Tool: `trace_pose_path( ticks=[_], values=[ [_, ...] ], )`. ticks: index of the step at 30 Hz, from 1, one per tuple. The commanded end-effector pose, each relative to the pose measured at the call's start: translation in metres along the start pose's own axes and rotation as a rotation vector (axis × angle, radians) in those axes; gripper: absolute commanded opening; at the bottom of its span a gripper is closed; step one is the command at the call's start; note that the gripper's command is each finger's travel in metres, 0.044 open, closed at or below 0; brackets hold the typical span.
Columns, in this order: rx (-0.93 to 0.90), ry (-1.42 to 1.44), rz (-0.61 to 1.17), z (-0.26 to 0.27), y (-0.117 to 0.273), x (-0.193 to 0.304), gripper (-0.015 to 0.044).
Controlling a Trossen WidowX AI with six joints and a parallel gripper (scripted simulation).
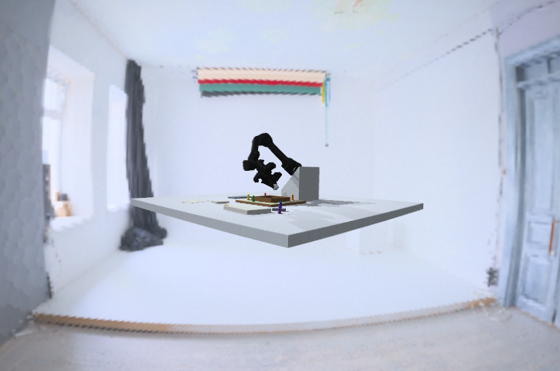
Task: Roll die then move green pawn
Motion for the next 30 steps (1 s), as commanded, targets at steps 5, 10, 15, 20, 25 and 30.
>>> trace_pose_path(
  ticks=[5, 10, 15, 20, 25, 30],
  values=[
    [0.016, 0.012, -0.030, -0.009, 0.041, -0.002, 0.0000],
    [0.016, 0.012, -0.030, -0.006, 0.039, -0.002, 0.0000],
    [0.020, 0.008, -0.025, -0.008, 0.038, -0.001, 0.0000],
    [0.020, 0.008, -0.025, -0.008, 0.038, -0.001, 0.0000],
    [0.020, 0.008, -0.025, -0.008, 0.038, -0.001, 0.0131],
    [0.019, 0.009, -0.027, -0.009, 0.046, -0.011, 0.0263]
  ],
)
Point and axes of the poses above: the point midway between the two fingers, 35 mm back from their tips, its own y axis back along the fingers, its own z axis across the jaws, x = y × z, the point moved 1 cm from there along y, back along the fingers, and after that the axes turned 6 degrees about y, right-handed, at the moved point
